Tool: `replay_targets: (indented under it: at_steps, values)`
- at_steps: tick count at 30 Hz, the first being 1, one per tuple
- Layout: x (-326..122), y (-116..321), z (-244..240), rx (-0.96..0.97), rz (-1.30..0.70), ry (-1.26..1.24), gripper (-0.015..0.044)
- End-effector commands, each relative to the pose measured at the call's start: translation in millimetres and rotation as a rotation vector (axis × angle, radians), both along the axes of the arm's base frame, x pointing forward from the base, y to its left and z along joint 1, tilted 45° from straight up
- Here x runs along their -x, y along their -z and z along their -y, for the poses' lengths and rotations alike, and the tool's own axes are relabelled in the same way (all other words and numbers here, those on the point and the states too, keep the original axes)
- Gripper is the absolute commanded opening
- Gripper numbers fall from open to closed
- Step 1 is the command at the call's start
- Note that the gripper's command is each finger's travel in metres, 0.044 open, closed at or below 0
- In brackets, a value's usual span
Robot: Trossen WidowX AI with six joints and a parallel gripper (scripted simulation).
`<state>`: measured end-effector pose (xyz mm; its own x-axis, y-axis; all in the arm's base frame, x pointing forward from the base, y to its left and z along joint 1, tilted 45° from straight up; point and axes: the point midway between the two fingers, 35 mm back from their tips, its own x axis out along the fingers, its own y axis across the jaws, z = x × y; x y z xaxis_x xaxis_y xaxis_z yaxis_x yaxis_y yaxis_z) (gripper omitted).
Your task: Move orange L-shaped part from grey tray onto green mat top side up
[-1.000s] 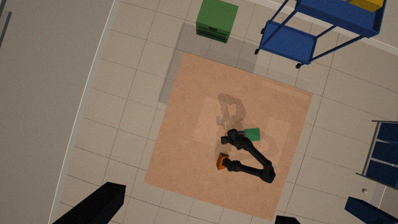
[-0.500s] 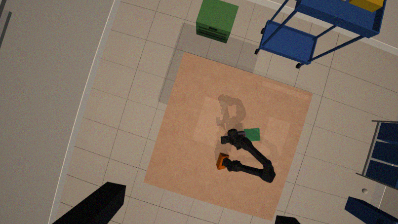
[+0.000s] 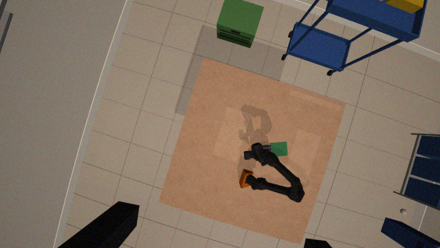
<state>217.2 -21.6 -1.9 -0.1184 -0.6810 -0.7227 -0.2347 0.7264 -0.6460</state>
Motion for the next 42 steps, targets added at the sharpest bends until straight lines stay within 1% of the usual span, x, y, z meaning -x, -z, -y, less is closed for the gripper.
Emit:
replay_targets:
  at_steps: [1, 6, 9, 17, 42]
  values:
    - [0.4, -1.0, -5.8, 0.005, -0.001, 0.001, 0.0180]
    - [1.6, -2.6, -13.8, 0.014, -0.003, -0.002, 0.0180]
    - [-2.5, -11.7, -22.0, 0.013, -0.003, -0.003, 0.0180]
    - [-12.8, -77.0, -71.2, 0.011, -0.005, -0.002, 0.0180]
    - [-12.1, -76.1, -69.8, 0.018, -0.011, -0.008, 0.0180]
